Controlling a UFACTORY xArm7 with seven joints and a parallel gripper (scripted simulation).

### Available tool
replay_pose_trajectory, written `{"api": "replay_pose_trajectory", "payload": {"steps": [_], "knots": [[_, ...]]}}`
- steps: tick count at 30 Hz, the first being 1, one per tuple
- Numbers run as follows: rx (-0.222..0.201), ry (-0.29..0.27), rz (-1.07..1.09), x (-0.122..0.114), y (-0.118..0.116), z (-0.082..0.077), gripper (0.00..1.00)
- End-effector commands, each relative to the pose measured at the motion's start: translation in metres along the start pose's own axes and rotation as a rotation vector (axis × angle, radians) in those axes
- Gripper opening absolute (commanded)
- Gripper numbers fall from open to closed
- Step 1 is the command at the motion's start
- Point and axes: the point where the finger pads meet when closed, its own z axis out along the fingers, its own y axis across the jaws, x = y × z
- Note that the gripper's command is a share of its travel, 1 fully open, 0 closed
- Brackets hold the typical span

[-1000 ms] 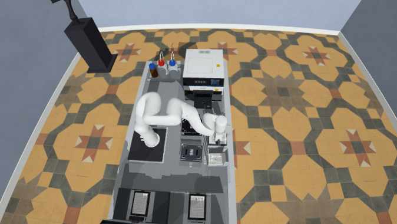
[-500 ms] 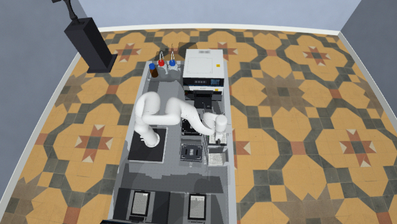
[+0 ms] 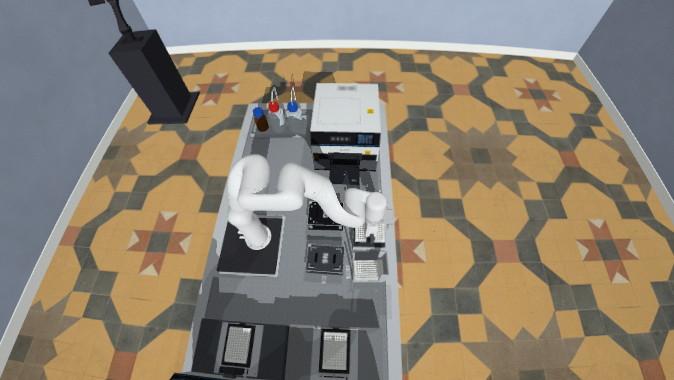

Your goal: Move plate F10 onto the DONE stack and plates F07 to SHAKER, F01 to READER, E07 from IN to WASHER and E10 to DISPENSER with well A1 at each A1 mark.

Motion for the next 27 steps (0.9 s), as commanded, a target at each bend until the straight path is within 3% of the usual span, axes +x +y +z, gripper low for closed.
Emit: {"api": "replay_pose_trajectory", "payload": {"steps": [1, 27], "knots": [[0.0, 0.005, 0.0, 0.002, 0.0, -0.008, 0.0], [0.0, 0.005, 0.0, 0.001, 0.0, -0.04, 0.0]]}}
